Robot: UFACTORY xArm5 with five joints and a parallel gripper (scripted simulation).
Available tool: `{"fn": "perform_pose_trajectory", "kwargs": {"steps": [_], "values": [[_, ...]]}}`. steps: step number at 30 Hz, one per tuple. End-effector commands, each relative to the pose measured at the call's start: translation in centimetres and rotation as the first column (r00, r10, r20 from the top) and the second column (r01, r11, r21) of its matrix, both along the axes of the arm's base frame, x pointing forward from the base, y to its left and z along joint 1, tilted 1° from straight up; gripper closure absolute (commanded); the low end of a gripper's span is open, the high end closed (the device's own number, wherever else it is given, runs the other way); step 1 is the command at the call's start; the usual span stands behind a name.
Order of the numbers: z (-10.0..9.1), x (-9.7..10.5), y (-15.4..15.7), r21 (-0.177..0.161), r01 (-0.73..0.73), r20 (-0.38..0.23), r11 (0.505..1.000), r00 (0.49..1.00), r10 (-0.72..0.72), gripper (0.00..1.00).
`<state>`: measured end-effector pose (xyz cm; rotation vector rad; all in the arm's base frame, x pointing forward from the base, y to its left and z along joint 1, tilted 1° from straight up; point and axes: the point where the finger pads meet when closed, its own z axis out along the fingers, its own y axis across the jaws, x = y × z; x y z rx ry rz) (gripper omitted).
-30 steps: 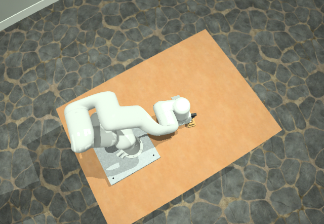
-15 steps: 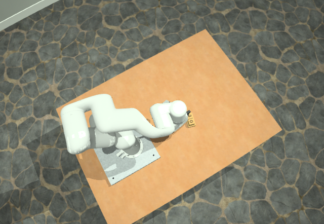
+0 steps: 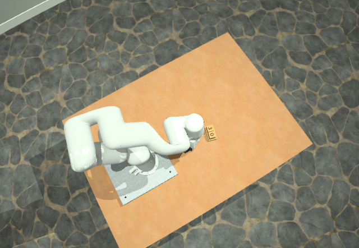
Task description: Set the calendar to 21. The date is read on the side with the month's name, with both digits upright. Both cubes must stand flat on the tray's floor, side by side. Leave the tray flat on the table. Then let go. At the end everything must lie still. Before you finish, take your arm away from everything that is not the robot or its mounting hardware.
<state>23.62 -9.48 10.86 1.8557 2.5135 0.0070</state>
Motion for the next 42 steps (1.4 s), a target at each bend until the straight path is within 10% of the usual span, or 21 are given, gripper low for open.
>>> {"fn": "perform_pose_trajectory", "kwargs": {"steps": [1, 42], "values": [[0.1, 0.0, 0.0, -0.002, -0.020, 0.004, 1.000, 1.000, 0.020, 0.00], [-7.8, 0.0, 0.0, -0.002, -0.020, 0.004, 1.000, 1.000, 0.020, 0.00]]}}
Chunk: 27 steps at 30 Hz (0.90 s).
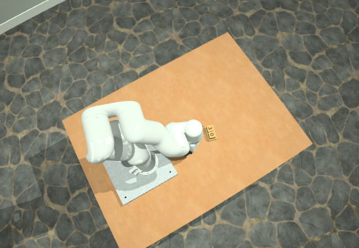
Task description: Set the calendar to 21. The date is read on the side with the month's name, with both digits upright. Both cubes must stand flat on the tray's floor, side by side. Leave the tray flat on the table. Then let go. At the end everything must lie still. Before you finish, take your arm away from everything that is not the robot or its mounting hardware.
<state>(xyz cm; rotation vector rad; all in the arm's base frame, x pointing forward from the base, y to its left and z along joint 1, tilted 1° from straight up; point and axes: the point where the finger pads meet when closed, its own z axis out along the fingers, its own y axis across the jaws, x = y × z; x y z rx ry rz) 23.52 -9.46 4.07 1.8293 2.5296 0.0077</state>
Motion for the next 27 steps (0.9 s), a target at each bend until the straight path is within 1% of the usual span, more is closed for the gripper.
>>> {"fn": "perform_pose_trajectory", "kwargs": {"steps": [1, 5, 8, 27], "values": [[-1.3, 0.1, -0.1, -0.001, 0.000, 0.001, 1.000, 1.000, 0.000, 0.00], [-2.3, 0.2, -0.1, -0.001, 0.000, 0.001, 1.000, 1.000, 0.000, 0.00], [-2.7, 0.2, -0.1, -0.001, 0.000, 0.001, 1.000, 1.000, 0.000, 0.00], [-2.7, 0.2, -0.1, -0.001, 0.000, 0.001, 1.000, 1.000, 0.000, 0.00]]}}
